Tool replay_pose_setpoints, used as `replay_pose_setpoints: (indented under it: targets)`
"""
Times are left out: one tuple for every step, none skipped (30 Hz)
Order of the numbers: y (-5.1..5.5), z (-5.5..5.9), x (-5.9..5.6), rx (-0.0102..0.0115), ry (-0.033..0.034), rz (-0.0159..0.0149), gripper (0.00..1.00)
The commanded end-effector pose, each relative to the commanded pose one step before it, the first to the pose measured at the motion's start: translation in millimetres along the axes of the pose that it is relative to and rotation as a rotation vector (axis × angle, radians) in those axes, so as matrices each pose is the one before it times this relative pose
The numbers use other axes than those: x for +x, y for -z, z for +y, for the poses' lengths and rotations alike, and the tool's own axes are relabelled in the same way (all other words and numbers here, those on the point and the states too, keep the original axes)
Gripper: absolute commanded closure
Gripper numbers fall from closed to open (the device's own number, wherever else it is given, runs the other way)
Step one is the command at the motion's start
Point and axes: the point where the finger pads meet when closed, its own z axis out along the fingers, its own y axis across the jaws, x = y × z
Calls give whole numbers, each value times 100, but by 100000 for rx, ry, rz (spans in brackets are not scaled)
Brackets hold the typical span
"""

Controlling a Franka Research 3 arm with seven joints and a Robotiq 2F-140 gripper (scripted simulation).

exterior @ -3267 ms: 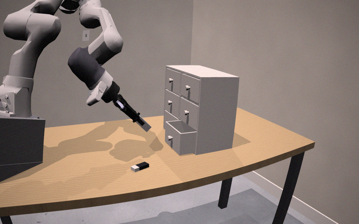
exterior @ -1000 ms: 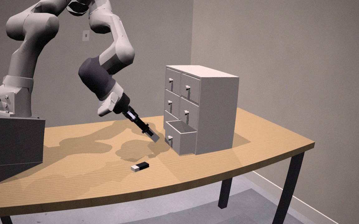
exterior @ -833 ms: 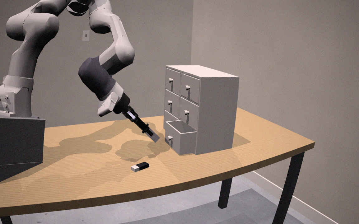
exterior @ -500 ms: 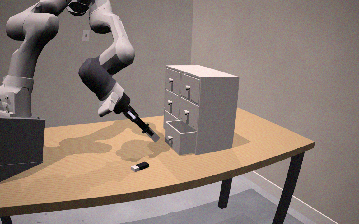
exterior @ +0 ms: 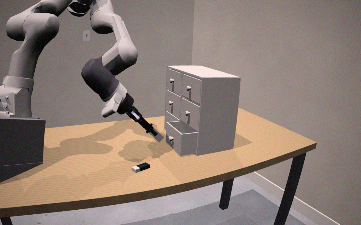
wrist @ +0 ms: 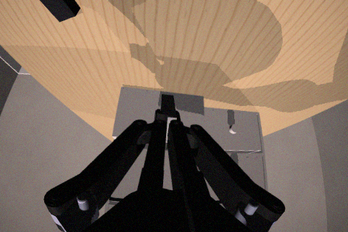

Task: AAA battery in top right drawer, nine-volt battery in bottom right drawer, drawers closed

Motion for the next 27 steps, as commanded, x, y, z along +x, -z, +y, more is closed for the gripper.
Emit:
replay_pose_setpoints:
  targets:
    - [-134, -166, -31, 452, 353, -22, 100]
    - [-98, -3, -100, -31, 60, -125, 100]
    - [-102, -3, -104, -28, 50, -126, 100]
    - [-107, -3, -108, -29, 52, -132, 100]
    - [-112, -3, -113, -31, 54, -137, 100]
    - [-116, -4, -116, -28, 47, -137, 100]
    - [-120, -4, -120, -28, 47, -141, 100]
    - [-124, -4, -124, -29, 48, -146, 100]
    - [-127, -4, -127, -25, 41, -145, 100]
    - [-131, -5, -131, -25, 41, -148, 100]
    - [-135, -5, -134, -25, 41, -151, 100]
    - [-137, -5, -136, -21, 36, -149, 100]
    - [-141, -5, -139, -22, 36, -152, 100]
    - [-141, -5, -138, -6, -18, -137, 100]
    - [-142, -5, -139, 3, -48, -130, 100]
    - [-144, -5, -141, 4, -46, -131, 100]
    - [0, 0, 0, 0, 0, 0, 100]
    - [0, 0, 0, 0, 0, 0, 100]
    - [-146, -5, -142, 10, -25, -124, 100]
    - [-147, -5, -144, 10, -26, -126, 100]
    - [-146, -5, -141, 32, -58, -102, 100]
    - [-146, -5, -141, 40, -72, -94, 100]
    - [-121, -5, -112, 102, -91, -13, 100]
    - [-48, -4, -32, 270, -140, 210, 100]
    - [-47, -3, -35, 269, -139, 210, 100]
    - [-46, -2, -39, 268, -138, 210, 100]
    - [-44, -1, -42, 266, -136, 209, 100]
